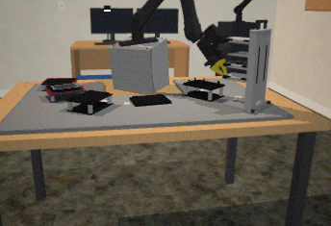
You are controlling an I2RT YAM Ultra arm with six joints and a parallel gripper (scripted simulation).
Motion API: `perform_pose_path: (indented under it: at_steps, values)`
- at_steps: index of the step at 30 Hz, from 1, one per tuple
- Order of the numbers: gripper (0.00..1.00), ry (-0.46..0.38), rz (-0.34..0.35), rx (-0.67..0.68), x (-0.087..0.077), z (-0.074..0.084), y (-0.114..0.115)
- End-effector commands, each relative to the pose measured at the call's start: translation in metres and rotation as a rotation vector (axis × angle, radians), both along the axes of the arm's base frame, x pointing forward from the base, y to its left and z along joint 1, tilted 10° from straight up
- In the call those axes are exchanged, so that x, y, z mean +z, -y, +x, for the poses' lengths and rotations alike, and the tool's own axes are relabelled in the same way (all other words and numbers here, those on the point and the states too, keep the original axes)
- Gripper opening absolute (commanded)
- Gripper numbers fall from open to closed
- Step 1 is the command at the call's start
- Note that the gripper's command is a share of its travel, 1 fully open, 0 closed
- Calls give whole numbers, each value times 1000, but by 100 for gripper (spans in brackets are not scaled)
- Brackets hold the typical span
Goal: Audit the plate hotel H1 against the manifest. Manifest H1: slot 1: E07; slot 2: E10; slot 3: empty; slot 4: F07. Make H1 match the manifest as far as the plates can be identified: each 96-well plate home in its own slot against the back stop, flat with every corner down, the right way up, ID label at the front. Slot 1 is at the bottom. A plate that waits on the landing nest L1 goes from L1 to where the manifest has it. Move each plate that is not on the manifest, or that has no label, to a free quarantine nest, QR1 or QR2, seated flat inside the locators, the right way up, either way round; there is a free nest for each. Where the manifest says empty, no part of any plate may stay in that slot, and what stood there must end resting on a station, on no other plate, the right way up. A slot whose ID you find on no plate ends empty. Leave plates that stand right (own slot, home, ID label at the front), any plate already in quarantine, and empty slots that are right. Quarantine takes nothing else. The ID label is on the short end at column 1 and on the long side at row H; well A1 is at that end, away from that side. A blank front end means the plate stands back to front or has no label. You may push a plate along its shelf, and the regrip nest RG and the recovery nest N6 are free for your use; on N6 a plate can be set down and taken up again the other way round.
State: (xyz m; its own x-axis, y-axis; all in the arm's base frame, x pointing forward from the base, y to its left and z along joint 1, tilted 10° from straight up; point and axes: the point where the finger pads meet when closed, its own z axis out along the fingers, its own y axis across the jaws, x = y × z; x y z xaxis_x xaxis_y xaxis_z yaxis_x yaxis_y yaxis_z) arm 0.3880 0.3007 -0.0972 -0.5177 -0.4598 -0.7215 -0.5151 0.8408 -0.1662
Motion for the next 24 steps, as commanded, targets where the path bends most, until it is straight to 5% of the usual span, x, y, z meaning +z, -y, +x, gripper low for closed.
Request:
perform_pose_path:
  at_steps: [1, 21, 23, 24]
  values:
    - [0, 35, 31, 0, 9, 16, -9]
    - [0, 35, 31, 0, 9, 16, -9]
    - [0, 53, 48, 3, 20, 15, -13]
    - [0, 40, 36, 4, 17, 6, -6]
